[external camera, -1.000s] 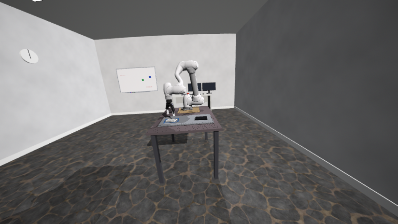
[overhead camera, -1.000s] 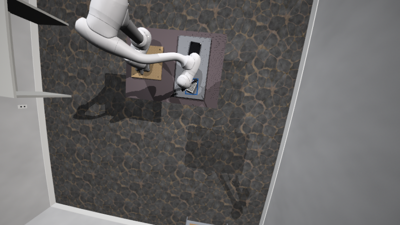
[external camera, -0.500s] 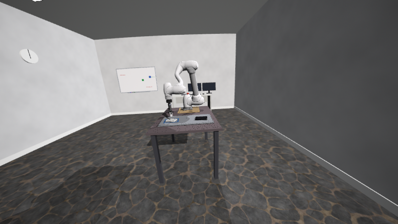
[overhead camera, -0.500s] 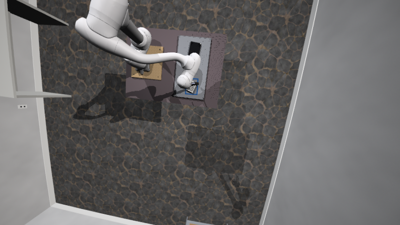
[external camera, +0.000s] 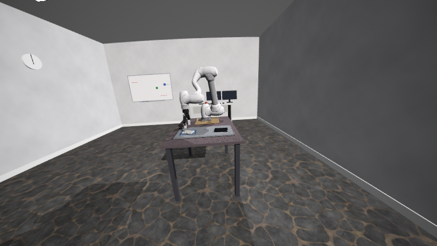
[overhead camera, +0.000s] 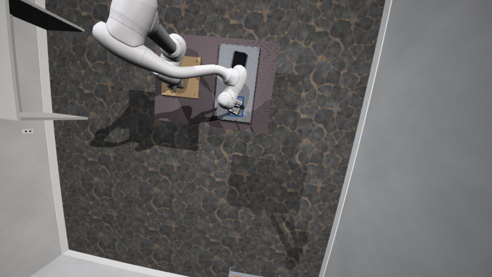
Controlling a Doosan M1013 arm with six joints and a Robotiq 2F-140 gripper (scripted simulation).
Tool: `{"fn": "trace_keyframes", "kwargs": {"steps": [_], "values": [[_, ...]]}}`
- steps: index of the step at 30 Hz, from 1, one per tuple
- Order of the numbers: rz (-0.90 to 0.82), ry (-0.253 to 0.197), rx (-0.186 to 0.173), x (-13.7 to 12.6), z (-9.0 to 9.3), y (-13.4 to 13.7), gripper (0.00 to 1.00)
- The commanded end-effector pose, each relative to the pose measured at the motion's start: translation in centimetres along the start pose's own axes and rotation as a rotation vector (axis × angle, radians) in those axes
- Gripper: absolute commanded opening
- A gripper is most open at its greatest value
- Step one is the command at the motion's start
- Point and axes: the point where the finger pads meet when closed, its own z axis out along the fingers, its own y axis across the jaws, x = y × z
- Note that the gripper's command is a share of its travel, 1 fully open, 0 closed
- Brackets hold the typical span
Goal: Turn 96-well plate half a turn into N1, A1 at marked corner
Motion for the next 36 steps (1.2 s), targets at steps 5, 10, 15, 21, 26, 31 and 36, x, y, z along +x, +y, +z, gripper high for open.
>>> {"fn": "trace_keyframes", "kwargs": {"steps": [5, 10, 15, 21, 26, 31, 36], "values": [[0.178, 0.005, -0.001, -0.01, -0.01, 0.0, 1.0], [0.178, 0.005, -0.001, -0.01, -0.01, 0.0, 1.0], [0.178, 0.005, -0.001, -0.01, -0.01, 0.0, 1.0], [0.178, 0.005, -0.001, -0.01, -0.01, 0.0, 1.0], [0.178, 0.005, -0.001, -0.01, -0.01, 0.0, 1.0], [0.178, 0.005, -0.001, -0.01, -0.01, 0.0, 1.0], [0.178, 0.005, -0.001, -0.01, -0.01, 0.0, 1.0]]}}
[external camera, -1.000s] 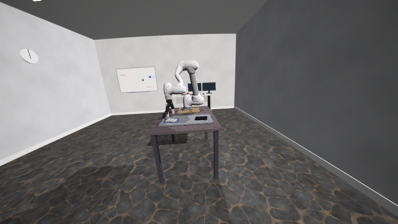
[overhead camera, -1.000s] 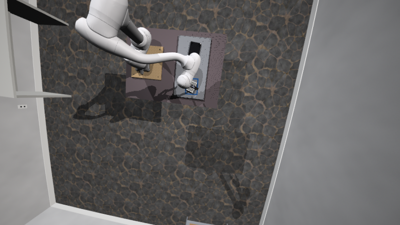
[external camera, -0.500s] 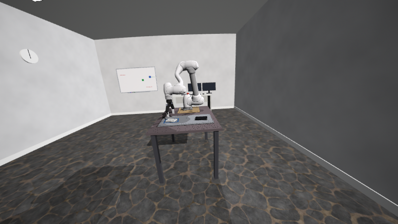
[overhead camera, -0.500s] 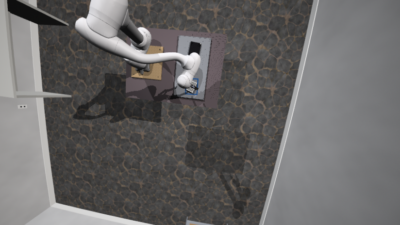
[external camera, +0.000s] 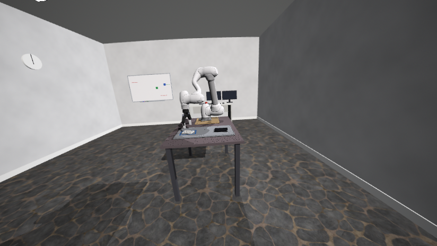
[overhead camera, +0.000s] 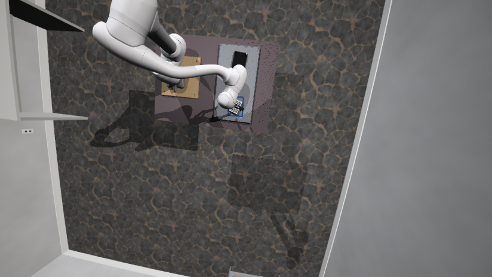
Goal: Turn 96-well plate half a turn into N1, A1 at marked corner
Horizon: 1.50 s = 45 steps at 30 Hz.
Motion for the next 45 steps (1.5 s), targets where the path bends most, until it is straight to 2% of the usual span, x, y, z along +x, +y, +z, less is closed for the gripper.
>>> {"fn": "trace_keyframes", "kwargs": {"steps": [1, 4, 45], "values": [[0.0, 0.0, 0.0, 0.0, 0.0, 0.0, 1.0], [0.0, 0.0, 0.0, 0.0, 0.0, 0.0, 1.0], [0.0, 0.0, 0.0, 0.0, 6.2, 0.0, 1.0]]}}
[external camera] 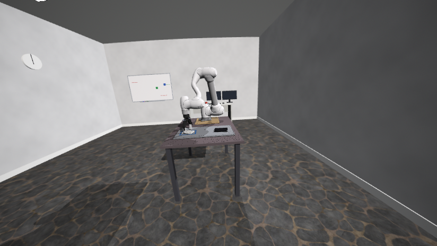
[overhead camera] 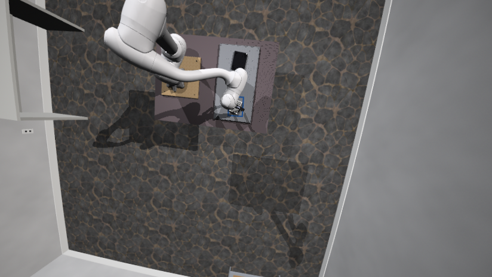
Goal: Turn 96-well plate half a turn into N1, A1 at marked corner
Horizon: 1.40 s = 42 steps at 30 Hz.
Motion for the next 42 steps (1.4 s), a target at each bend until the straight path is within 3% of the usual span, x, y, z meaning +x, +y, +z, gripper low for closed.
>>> {"fn": "trace_keyframes", "kwargs": {"steps": [1, 12, 13, 42], "values": [[0.0, 0.0, 0.0, 0.0, 0.25, 0.0, 1.0], [0.0, 0.0, 0.0, 0.0, 0.25, 0.0, 1.0], [0.0, 0.0, 0.0, 0.0, 0.25, 0.0, 0.0], [0.0, 0.0, 0.0, 0.0, 0.25, 0.0, 0.0]]}}
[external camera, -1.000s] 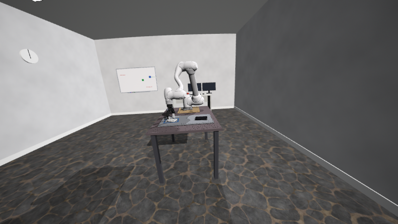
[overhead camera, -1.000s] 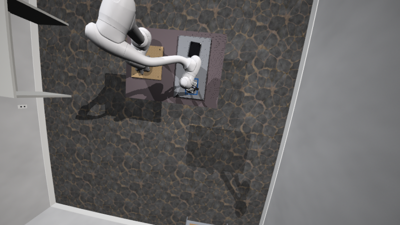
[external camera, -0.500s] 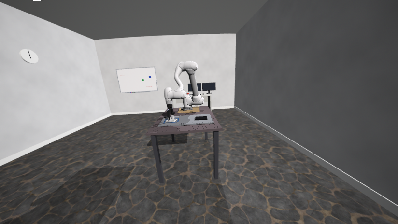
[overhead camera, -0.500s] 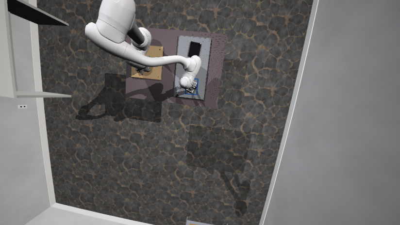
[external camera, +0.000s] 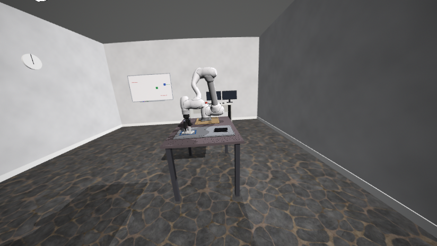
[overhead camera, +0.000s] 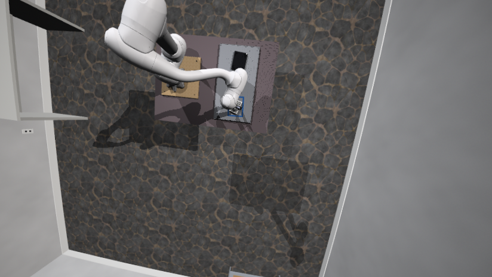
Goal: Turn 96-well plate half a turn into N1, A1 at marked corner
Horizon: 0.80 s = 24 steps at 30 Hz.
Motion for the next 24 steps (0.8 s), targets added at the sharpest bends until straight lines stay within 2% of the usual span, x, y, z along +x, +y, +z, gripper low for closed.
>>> {"fn": "trace_keyframes", "kwargs": {"steps": [1, 5, 24], "values": [[0.0, 0.0, 0.0, 0.0, 0.0, 0.0, 0.0], [0.0, 0.0, 0.0, 0.0, 0.0, 0.0, 0.0], [0.0, 0.0, 0.0, 0.0, -2.8, 0.0, 0.0]]}}
